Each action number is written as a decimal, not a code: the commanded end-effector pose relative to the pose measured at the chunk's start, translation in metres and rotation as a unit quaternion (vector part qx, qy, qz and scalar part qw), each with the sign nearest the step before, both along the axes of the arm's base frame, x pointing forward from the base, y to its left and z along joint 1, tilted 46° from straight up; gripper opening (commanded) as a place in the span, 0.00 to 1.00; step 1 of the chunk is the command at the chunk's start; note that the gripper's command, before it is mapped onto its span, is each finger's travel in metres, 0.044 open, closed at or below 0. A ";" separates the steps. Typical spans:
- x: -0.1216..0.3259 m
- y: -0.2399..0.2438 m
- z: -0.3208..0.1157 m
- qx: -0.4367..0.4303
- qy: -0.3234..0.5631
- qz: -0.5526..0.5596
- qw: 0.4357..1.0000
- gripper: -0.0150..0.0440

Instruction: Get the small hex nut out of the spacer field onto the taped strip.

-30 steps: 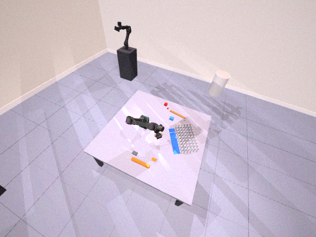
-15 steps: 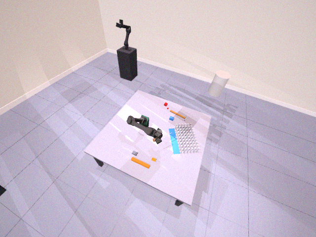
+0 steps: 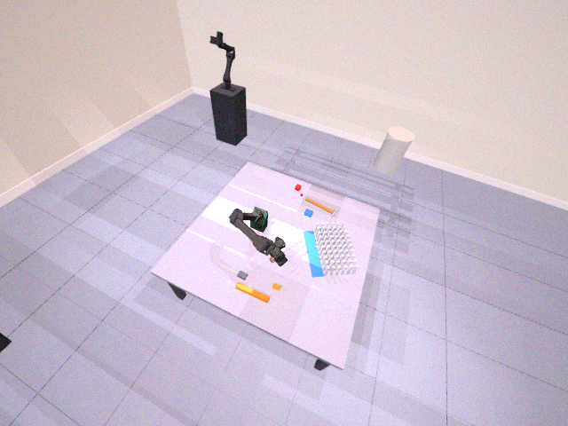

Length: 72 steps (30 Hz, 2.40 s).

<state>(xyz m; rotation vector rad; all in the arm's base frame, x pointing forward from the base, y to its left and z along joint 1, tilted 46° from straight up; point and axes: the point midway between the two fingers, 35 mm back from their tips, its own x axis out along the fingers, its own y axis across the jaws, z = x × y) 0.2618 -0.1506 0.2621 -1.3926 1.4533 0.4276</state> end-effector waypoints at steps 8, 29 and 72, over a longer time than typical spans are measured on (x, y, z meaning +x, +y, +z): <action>-0.015 -0.026 0.035 0.003 0.033 0.058 0.998 0.25; -0.037 -0.054 0.067 -0.004 0.064 0.120 0.991 0.25; -0.028 -0.089 0.038 -0.003 0.065 0.120 0.991 0.25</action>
